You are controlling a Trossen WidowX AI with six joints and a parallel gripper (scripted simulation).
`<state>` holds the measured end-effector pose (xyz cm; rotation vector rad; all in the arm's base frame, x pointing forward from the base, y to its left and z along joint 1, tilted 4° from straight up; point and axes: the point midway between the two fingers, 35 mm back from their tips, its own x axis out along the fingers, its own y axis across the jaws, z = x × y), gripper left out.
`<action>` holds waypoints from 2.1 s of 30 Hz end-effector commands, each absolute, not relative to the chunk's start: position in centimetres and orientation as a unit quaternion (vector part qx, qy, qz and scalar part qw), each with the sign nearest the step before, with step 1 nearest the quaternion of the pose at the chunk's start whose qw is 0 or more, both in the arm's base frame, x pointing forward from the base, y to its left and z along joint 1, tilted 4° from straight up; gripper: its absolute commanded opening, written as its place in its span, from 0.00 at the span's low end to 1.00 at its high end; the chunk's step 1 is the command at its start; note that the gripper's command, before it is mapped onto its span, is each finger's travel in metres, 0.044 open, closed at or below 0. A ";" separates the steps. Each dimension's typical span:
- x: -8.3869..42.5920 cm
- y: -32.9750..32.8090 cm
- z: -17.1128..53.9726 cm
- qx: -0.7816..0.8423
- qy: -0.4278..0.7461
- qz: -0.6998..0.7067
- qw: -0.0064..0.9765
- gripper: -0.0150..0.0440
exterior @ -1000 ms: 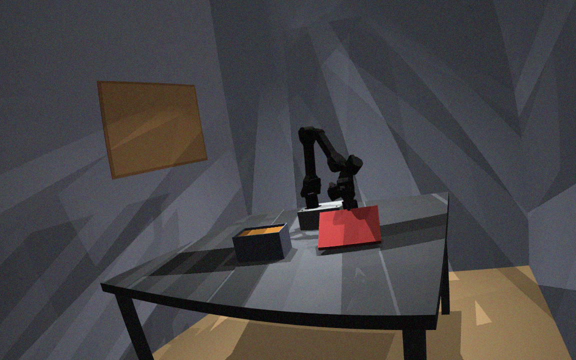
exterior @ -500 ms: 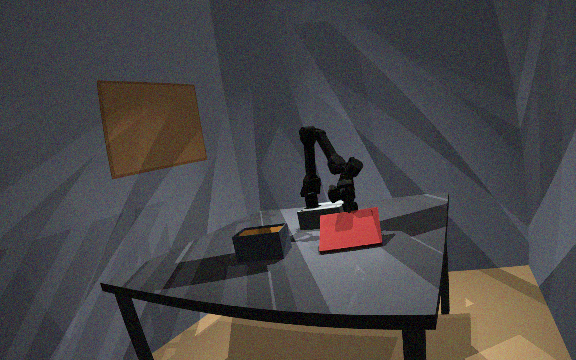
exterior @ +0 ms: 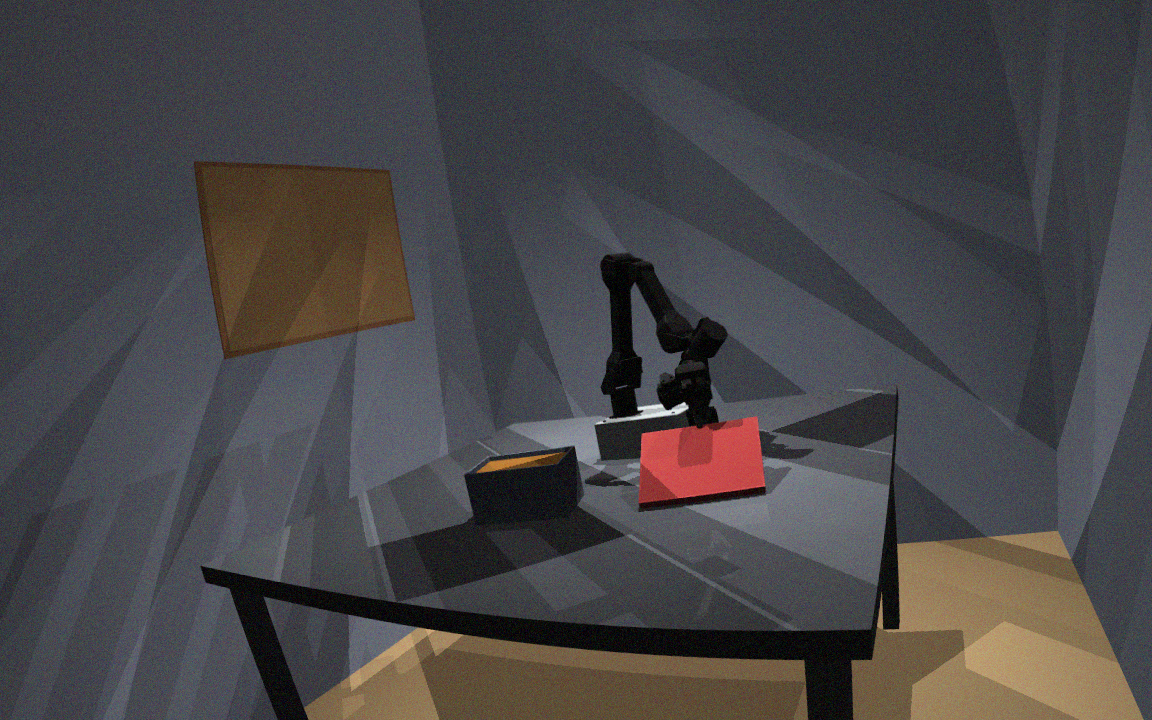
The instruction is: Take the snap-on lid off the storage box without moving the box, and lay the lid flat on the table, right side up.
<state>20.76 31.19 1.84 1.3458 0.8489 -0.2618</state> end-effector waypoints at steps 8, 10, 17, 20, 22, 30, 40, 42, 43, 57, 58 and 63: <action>20.6 31.0 0.5 0.598 0.382 -0.122 0.694 0.25; 20.6 31.0 0.4 0.598 0.382 -0.122 0.694 0.25; 20.6 31.0 -0.2 0.598 0.382 -0.122 0.694 0.25; 20.6 31.0 -0.4 0.598 0.382 -0.122 0.694 0.25; 20.6 31.0 -0.6 0.598 0.382 -0.122 0.694 0.25; 20.5 30.9 -1.3 0.598 0.382 -0.122 0.694 0.25; 20.5 30.9 -2.1 0.598 0.382 -0.122 0.694 0.25; 20.6 31.1 -1.5 0.600 0.381 -0.120 0.694 0.30; 20.6 31.1 -1.5 0.598 0.382 -0.122 0.694 0.34; 20.0 30.8 -1.5 0.597 0.382 -0.122 0.694 0.90; 19.8 30.7 -1.5 0.597 0.382 -0.122 0.694 0.94; 18.9 30.3 -1.4 0.597 0.383 -0.123 0.694 1.00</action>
